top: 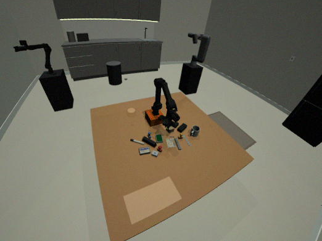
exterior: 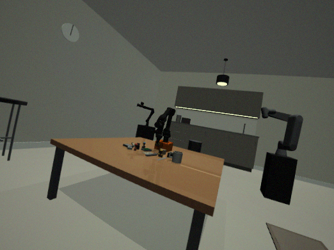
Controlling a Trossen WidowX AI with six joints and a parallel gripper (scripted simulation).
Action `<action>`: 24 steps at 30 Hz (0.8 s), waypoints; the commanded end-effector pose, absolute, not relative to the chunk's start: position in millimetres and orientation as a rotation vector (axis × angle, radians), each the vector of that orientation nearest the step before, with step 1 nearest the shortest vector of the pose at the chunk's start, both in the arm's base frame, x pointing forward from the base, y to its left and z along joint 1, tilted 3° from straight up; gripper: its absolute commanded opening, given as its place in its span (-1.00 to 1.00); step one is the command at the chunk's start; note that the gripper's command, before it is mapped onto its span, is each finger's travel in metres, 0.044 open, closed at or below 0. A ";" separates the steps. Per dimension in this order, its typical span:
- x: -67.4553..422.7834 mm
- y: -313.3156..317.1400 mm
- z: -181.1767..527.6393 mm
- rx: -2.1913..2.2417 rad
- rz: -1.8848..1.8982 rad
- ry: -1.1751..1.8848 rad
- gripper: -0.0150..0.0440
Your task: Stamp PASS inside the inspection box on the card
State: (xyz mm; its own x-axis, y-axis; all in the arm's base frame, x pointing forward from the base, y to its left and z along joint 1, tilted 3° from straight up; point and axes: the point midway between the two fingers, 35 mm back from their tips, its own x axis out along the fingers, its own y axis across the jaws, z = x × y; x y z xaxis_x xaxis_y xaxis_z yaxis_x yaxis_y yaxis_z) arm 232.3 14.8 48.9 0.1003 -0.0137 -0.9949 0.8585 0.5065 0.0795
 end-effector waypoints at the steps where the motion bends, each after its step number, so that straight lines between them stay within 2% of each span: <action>1: 231.0 14.4 41.3 0.828 -0.779 1.323 -0.49; 24: 234.5 15.4 3.3 0.827 -0.779 1.323 -0.49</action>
